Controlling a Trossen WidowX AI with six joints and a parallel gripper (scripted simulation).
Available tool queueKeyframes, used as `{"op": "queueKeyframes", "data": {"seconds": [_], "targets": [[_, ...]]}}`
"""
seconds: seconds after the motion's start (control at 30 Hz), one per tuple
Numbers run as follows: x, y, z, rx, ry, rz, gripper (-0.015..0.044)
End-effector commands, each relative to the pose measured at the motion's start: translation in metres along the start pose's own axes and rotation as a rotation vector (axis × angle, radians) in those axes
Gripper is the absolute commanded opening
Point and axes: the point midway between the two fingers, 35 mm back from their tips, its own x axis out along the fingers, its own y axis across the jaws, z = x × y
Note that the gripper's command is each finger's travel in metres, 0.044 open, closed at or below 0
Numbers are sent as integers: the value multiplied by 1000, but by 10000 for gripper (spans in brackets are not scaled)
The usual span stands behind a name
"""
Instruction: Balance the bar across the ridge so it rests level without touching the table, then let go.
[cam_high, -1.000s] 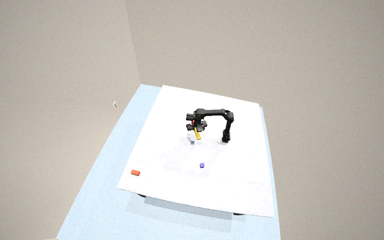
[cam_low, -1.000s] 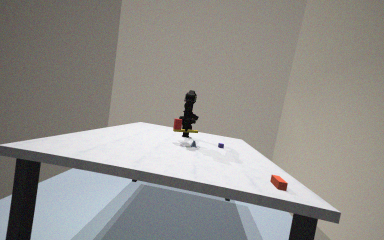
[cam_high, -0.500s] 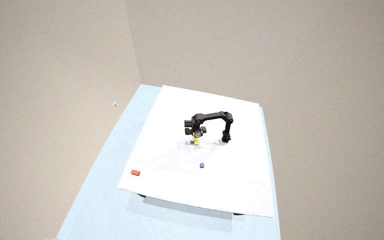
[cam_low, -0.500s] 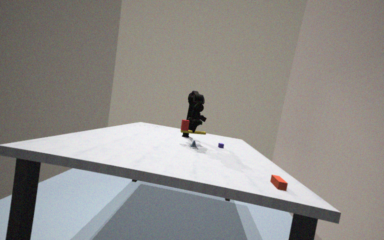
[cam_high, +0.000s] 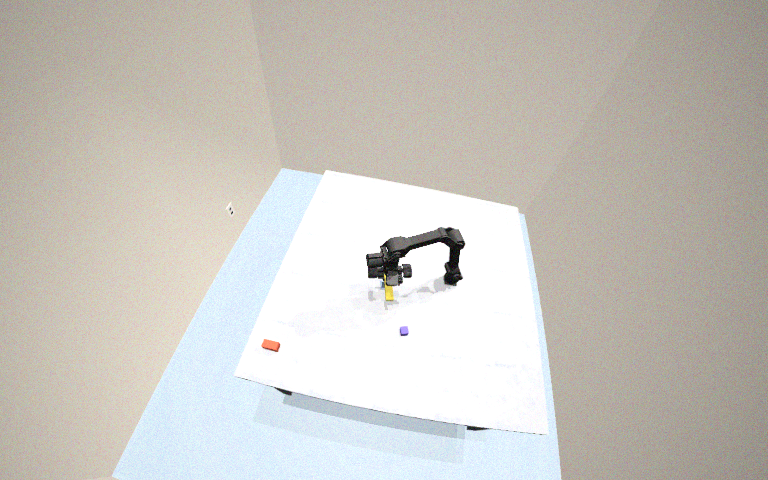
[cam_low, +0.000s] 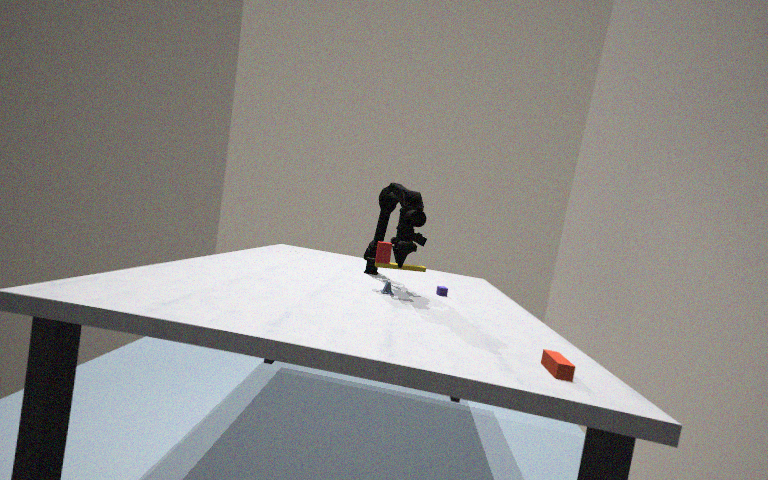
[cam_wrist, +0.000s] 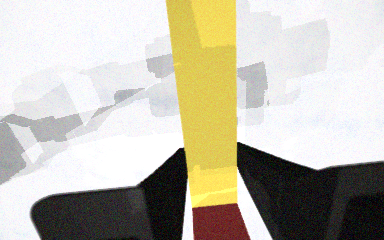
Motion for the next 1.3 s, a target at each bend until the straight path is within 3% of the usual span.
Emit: {"op": "queueKeyframes", "data": {"seconds": [0.0, 0.83, 1.27], "targets": [[1, -2, 2, 15, 2, -4, 0], [41, -3, 3, 17, 2, -4, 0], [41, -3, 2, 18, 2, -4, 0]]}}
